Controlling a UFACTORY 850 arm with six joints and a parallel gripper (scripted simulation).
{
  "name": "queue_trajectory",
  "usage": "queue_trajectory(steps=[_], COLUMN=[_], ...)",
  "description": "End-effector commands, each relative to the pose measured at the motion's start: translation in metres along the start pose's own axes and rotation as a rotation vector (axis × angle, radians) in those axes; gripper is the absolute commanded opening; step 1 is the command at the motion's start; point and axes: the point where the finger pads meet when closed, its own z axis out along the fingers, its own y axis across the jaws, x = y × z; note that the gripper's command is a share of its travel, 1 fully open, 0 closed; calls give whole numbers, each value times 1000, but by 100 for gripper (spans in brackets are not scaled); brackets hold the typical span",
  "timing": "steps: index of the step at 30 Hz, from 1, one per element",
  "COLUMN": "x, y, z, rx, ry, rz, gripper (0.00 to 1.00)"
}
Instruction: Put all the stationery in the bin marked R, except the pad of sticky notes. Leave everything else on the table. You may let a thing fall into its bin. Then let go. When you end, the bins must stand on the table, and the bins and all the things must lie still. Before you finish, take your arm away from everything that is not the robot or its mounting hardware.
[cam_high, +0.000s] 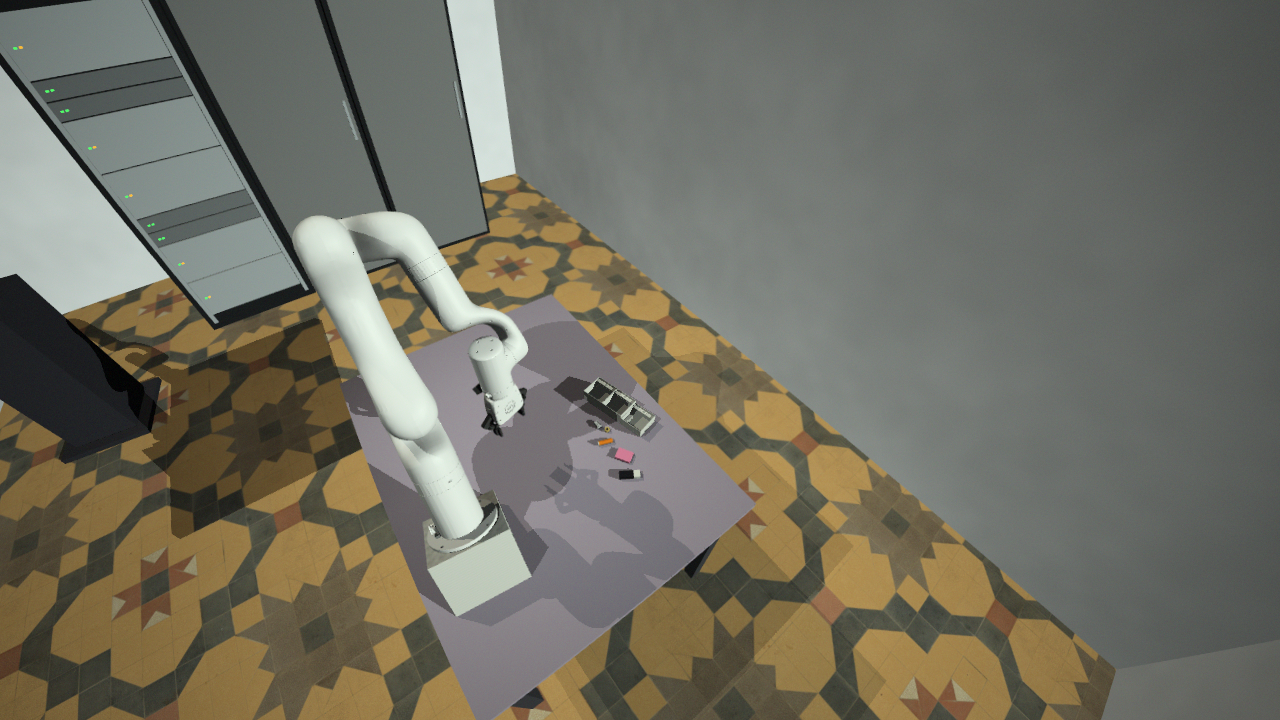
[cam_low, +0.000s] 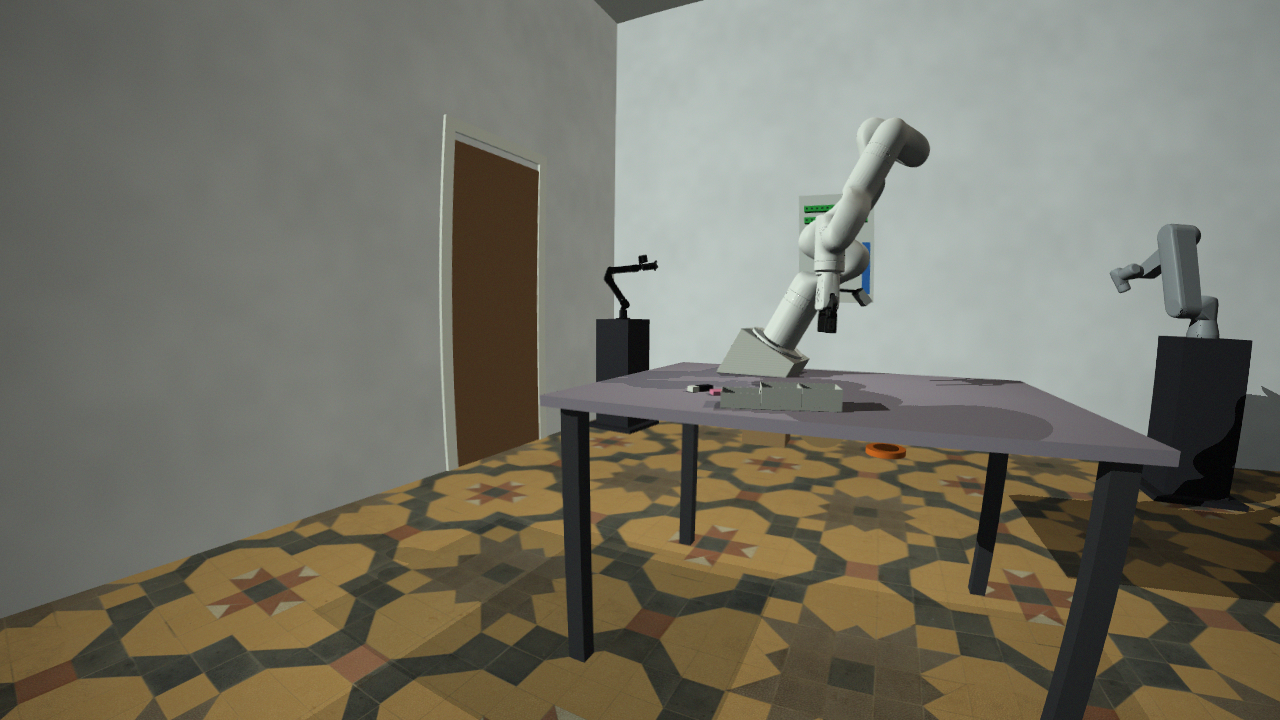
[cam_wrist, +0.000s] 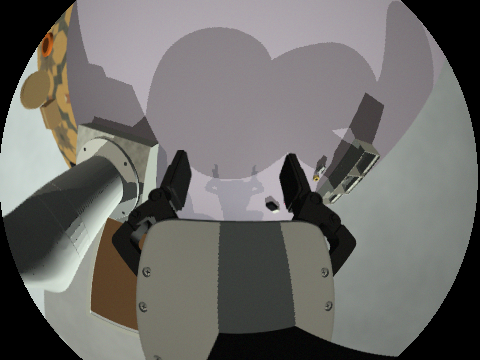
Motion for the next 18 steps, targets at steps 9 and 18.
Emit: queue_trajectory(steps=[9,18], x=[0,0], y=[1,1], z=[0,-9], rx=[-1,-1], ry=[0,0], rz=[0,0], gripper=[100,7])
